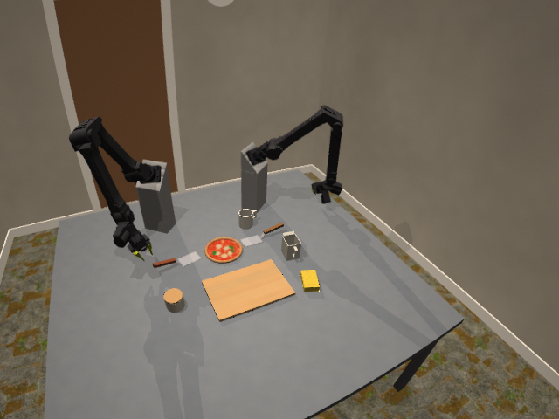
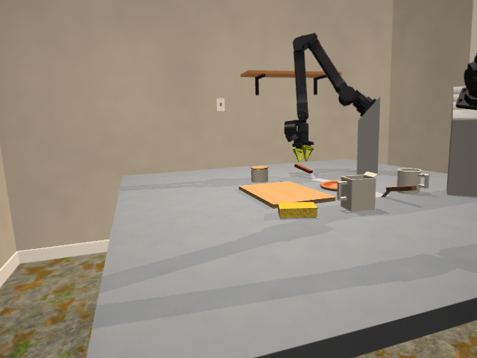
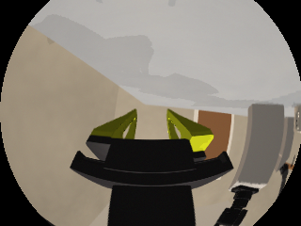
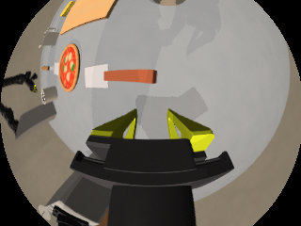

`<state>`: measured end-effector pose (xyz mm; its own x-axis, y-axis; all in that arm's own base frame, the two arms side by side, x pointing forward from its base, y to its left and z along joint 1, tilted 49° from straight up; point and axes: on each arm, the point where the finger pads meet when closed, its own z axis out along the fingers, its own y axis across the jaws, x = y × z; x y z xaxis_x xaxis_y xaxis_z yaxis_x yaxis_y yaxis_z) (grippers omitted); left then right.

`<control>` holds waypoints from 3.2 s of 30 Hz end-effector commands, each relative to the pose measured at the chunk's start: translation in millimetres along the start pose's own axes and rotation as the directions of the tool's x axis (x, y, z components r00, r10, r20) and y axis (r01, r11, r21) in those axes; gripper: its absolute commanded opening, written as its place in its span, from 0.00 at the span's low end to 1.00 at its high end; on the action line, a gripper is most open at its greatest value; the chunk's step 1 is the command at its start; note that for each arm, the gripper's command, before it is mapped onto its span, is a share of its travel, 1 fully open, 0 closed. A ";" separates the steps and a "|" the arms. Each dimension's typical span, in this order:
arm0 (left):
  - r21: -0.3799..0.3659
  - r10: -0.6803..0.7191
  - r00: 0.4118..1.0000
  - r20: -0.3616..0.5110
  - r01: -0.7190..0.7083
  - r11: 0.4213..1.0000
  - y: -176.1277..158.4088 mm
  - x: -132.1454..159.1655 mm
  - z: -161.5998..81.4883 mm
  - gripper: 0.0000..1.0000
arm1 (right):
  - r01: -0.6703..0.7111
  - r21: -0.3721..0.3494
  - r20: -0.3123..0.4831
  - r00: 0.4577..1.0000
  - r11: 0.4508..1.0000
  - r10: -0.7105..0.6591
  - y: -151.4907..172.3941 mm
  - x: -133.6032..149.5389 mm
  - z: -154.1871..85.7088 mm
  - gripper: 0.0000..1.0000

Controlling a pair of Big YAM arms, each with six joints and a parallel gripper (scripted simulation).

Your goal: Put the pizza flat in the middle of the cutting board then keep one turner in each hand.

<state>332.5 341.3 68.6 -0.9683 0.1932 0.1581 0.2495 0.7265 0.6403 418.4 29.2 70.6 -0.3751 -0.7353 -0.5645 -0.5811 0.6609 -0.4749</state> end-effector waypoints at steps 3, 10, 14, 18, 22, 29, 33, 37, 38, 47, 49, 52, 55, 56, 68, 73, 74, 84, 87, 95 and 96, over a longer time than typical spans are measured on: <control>-0.038 0.120 0.993 0.017 -0.119 0.992 -11.3 -0.5 -14.3 0.48 | -0.096 -0.016 -0.019 0.995 0.995 0.096 7.9 -0.5 5.1 0.48; -0.099 0.334 0.942 0.027 -0.330 0.939 -60.8 -0.5 -38.8 0.48 | -0.215 -0.002 -0.043 0.976 0.977 0.215 14.6 -5.4 8.9 0.48; -0.134 0.451 0.892 0.021 -0.444 0.886 -88.9 4.8 -49.9 0.48 | -0.285 0.010 -0.057 0.957 0.958 0.285 18.5 -7.1 10.6 0.48; -0.153 0.507 0.862 0.016 -0.499 0.853 -102.8 8.3 -55.3 0.48 | -0.319 0.017 -0.062 0.945 0.947 0.320 20.3 -8.4 11.5 0.48; -0.200 0.610 0.792 0.003 -0.598 0.776 -127.9 15.4 -67.1 0.48 | -0.385 0.032 -0.071 0.920 0.922 0.386 23.7 -11.2 13.4 0.48; -0.224 0.644 0.764 0.049 -0.620 0.752 -156.2 -4.9 -83.3 0.48 | -0.504 0.065 -0.083 0.857 0.861 0.508 31.4 -15.0 16.0 0.48; -0.273 0.681 0.728 0.076 -0.642 0.717 -160.1 -30.5 -99.1 0.48 | -0.566 0.087 -0.084 0.816 0.820 0.572 35.4 -17.4 17.3 0.48; -0.258 0.724 0.686 0.070 -0.689 0.677 -179.7 -21.1 -96.9 0.48 | -0.595 0.097 -0.087 0.794 0.798 0.602 38.4 -17.4 17.8 0.48; -0.267 0.732 0.677 0.075 -0.694 0.669 -182.6 -24.3 -100.2 0.48 | -0.609 0.103 -0.082 0.783 0.786 0.617 37.8 -19.9 18.3 0.48; -0.353 0.801 0.587 0.118 -0.729 0.586 -210.9 -50.3 -131.2 0.48 | -0.718 0.148 -0.069 0.678 0.680 0.732 47.2 -25.2 20.3 0.48; -0.388 0.803 0.579 0.137 -0.715 0.582 -209.6 -67.6 -145.4 0.48 | -0.741 0.159 -0.064 0.651 0.652 0.756 49.1 -26.1 20.6 0.48; -0.397 0.810 0.569 0.141 -0.717 0.573 -213.1 -69.8 -149.3 0.48 | -0.752 0.164 -0.060 0.638 0.638 0.768 50.1 -26.8 20.8 0.48; -0.408 0.838 0.526 0.142 -0.740 0.534 -230.2 -64.7 -152.5 0.48 | -0.785 0.178 -0.048 0.595 0.593 0.802 52.6 -29.5 21.3 0.48; -0.428 0.842 0.517 0.152 -0.733 0.528 -231.9 -71.0 -160.2 0.48 | -0.795 0.182 -0.044 0.581 0.578 0.813 54.2 -30.5 21.6 0.48; -0.537 0.902 0.388 0.188 -0.729 0.425 -273.2 -92.0 -206.9 0.48 | -0.890 0.228 0.014 0.409 0.395 0.912 65.4 -37.0 22.0 0.48; -0.580 0.919 0.340 0.201 -0.714 0.392 -287.2 -100.8 -228.5 0.48 | -0.915 0.237 0.041 0.345 0.326 0.938 69.6 -41.1 22.2 0.48; -0.587 0.924 0.325 0.201 -0.715 0.380 -292.3 -100.0 -231.1 0.48 | -0.921 0.239 0.048 0.329 0.309 0.943 70.8 -41.5 22.2 0.48; -0.670 0.968 0.170 0.185 -0.699 0.251 -340.5 -109.7 -257.5 0.48 | -0.960 0.250 0.126 0.161 0.126 0.979 80.7 -48.3 21.0 0.48; -0.670 0.969 0.166 0.184 -0.700 0.247 -341.9 -105.2 -253.3 0.48 | -0.962 0.252 0.136 0.142 0.104 0.980 81.2 -45.6 20.5 0.48; -0.738 0.984 0.042 0.172 -0.656 0.157 -385.2 -123.6 -269.5 0.48 | -0.971 0.237 0.199 0.011 -0.037 0.980 91.1 -54.4 19.1 0.48; -0.745 0.985 0.029 0.169 -0.651 0.147 -389.7 -124.1 -270.0 0.48 | -0.971 0.235 0.208 -0.005 -0.055 0.978 91.6 -54.8 18.8 0.48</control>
<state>354.8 -130.3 9.0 0.1618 0.8561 0.4908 0.6874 -0.4546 0.5664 402.5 126.4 50.8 -0.4540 0.6241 -0.6359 0.5253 0.7639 0.3748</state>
